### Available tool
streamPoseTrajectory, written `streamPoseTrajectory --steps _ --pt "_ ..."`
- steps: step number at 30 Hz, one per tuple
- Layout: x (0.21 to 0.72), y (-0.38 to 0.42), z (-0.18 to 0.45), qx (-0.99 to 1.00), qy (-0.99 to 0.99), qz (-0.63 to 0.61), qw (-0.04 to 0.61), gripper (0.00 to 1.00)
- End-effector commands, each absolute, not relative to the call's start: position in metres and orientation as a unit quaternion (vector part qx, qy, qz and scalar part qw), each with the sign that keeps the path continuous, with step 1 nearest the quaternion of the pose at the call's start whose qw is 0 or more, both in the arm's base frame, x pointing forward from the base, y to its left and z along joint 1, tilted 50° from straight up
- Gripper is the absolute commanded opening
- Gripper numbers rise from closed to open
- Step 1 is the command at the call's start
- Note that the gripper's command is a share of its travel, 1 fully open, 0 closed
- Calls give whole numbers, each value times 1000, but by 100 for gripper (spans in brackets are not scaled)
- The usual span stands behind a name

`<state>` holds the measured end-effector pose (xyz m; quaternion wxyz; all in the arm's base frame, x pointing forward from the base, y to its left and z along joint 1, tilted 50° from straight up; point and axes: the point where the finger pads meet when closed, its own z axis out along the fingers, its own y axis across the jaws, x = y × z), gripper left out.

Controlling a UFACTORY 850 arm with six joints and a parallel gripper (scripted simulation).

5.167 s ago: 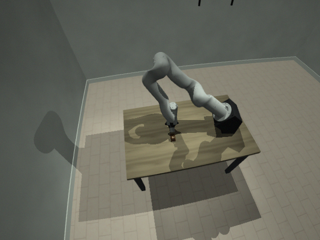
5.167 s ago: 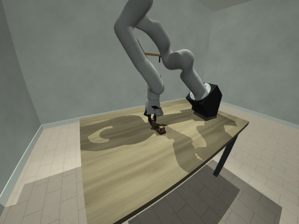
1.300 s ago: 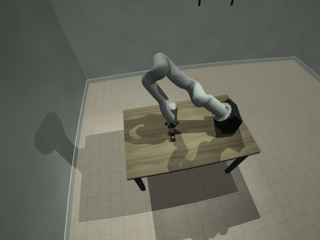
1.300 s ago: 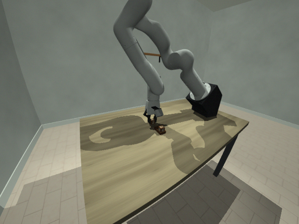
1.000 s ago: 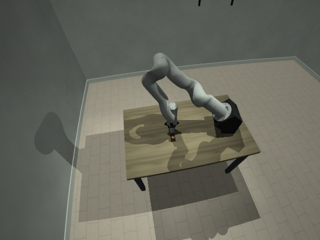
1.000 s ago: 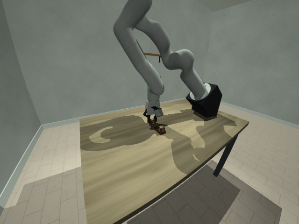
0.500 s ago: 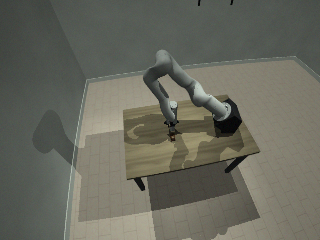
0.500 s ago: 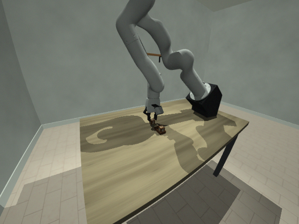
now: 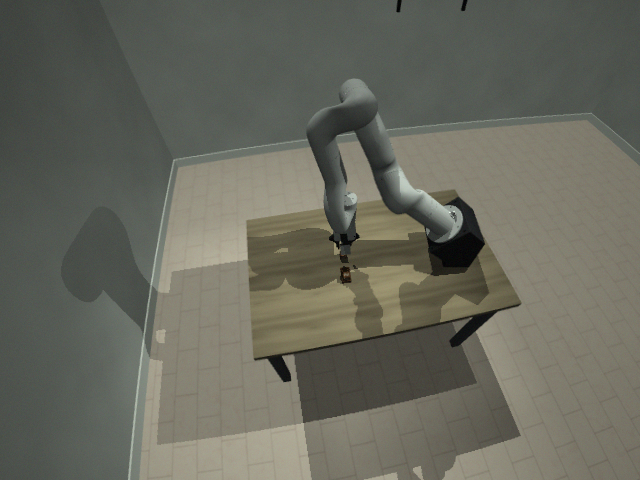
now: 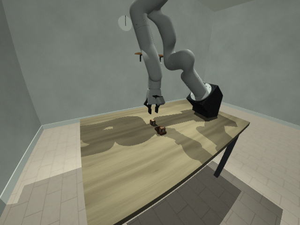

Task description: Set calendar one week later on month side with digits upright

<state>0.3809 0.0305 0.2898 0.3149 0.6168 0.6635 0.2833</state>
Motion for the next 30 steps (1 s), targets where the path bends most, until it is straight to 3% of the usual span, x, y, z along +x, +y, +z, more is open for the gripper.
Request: streamPoseTrajectory --steps 1,7,8,30 --pt "374 30 296 620 662 275 319 49" --pt "372 30 298 620 662 275 319 49" --pt "372 30 298 620 662 275 319 100" --pt "376 41 298 619 662 279 317 100"
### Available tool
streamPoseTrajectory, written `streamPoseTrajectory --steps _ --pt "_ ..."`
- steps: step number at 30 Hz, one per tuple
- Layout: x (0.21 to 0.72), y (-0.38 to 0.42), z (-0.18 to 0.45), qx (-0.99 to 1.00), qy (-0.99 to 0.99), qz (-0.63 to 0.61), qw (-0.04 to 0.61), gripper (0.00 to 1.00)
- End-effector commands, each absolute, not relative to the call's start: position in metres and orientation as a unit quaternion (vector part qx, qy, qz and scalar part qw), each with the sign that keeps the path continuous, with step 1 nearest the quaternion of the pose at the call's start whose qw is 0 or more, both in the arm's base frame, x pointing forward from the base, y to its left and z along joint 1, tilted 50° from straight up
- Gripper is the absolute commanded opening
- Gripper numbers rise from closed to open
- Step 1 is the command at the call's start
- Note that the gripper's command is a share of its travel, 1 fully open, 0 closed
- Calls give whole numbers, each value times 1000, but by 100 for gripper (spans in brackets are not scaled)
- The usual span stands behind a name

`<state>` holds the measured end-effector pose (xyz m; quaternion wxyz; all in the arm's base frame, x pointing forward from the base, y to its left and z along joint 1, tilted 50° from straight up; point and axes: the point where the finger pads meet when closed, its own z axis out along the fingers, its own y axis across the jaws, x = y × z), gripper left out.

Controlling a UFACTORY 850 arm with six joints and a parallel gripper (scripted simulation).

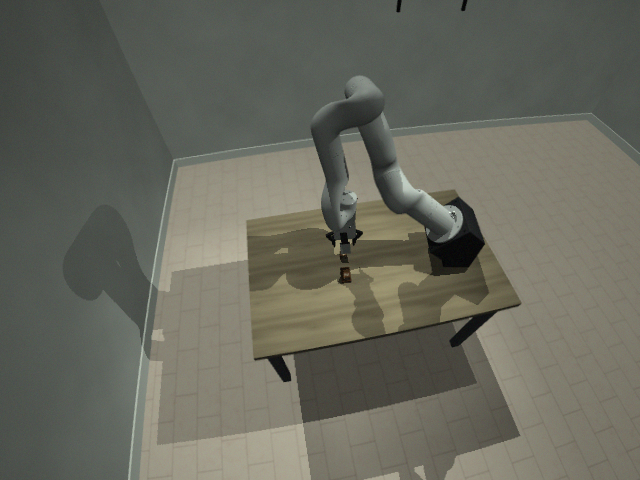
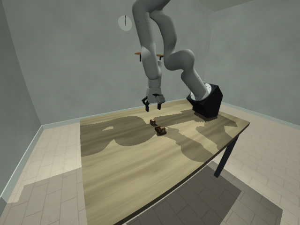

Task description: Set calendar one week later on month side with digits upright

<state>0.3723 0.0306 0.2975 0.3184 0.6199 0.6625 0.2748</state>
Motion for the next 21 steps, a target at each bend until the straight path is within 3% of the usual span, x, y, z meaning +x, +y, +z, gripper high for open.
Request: streamPoseTrajectory --steps 1,14,15,21 --pt "378 53 299 619 661 283 316 100" --pt "369 157 287 620 662 275 319 100" --pt "369 157 287 620 662 275 319 49" --pt "369 157 287 620 662 275 319 49"
